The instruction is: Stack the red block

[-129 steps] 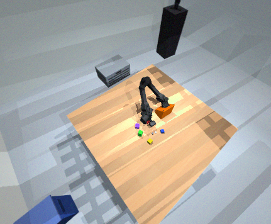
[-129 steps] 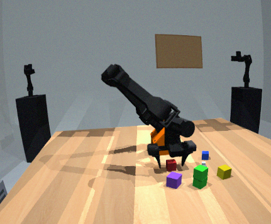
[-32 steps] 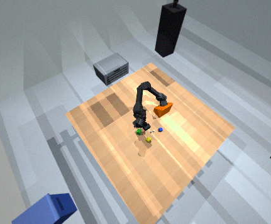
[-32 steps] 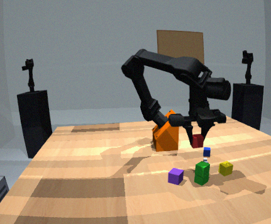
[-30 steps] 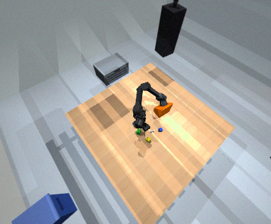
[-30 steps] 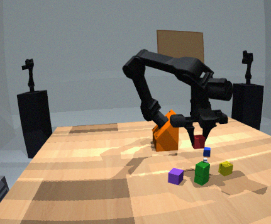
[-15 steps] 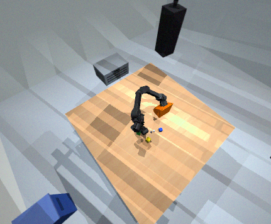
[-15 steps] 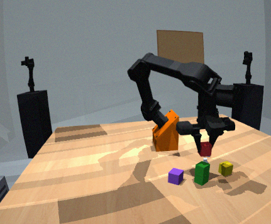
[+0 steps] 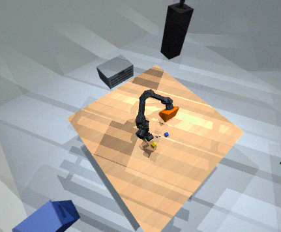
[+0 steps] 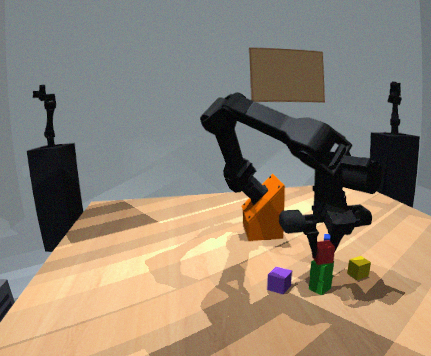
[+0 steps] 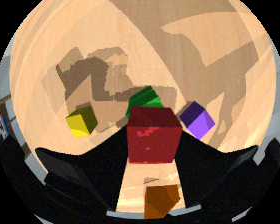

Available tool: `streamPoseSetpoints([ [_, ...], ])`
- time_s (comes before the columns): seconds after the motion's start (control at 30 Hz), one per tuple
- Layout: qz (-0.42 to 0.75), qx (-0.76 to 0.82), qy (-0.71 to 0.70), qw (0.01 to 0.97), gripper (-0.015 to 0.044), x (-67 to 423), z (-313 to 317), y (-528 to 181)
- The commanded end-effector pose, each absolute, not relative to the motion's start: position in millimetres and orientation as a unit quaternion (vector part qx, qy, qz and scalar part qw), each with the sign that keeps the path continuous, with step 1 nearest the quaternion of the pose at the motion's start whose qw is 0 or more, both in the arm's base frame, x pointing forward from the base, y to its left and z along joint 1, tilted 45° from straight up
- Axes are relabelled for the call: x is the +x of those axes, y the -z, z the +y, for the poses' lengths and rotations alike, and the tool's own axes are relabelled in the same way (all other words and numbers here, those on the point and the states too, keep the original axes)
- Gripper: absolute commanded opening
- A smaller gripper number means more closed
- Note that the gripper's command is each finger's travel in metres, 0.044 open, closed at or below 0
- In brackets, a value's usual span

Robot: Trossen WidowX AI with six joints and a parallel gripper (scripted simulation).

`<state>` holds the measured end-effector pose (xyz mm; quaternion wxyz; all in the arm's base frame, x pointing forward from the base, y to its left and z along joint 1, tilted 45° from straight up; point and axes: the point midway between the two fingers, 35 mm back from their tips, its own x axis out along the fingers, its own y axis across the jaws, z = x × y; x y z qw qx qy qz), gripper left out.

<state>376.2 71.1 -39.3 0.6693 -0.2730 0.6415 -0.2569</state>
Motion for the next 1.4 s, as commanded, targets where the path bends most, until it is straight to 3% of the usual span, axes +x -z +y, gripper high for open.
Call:
streamPoseSetpoints([
  [0.0,0.641,-0.275,0.256,0.669,0.0,376.5,69.9,40.4],
  [1.07,0.641,-0.275,0.256,0.669,0.0,376.8,71.3,39.1],
  [1.37,0.641,-0.274,0.256,0.67,0.0236,376.4,69.9,41.4],
])
